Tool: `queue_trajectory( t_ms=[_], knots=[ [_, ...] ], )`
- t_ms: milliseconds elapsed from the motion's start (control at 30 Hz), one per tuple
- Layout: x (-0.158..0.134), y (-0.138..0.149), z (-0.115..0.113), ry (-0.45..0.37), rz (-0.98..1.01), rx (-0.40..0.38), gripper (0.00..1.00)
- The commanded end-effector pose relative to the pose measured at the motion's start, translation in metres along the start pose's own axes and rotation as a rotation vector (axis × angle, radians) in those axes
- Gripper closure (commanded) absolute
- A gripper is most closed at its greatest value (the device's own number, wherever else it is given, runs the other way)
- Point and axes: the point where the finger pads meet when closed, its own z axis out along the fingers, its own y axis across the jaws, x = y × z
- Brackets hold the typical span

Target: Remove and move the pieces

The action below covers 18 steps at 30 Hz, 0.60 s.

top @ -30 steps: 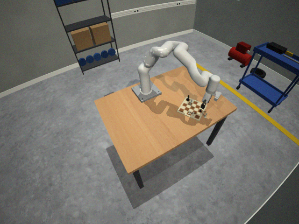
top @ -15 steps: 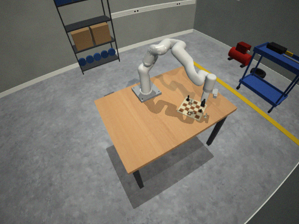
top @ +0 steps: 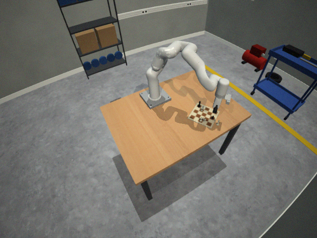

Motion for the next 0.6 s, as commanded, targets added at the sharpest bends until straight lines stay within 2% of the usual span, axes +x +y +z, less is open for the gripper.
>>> queue_trajectory(
  t_ms=[0,567],
  knots=[
    [0.0015,0.0001,-0.0023,0.005,0.0,0.0,0.65],
    [0.0015,0.0001,0.0004,0.006,0.0,0.0,0.65]
  ],
)
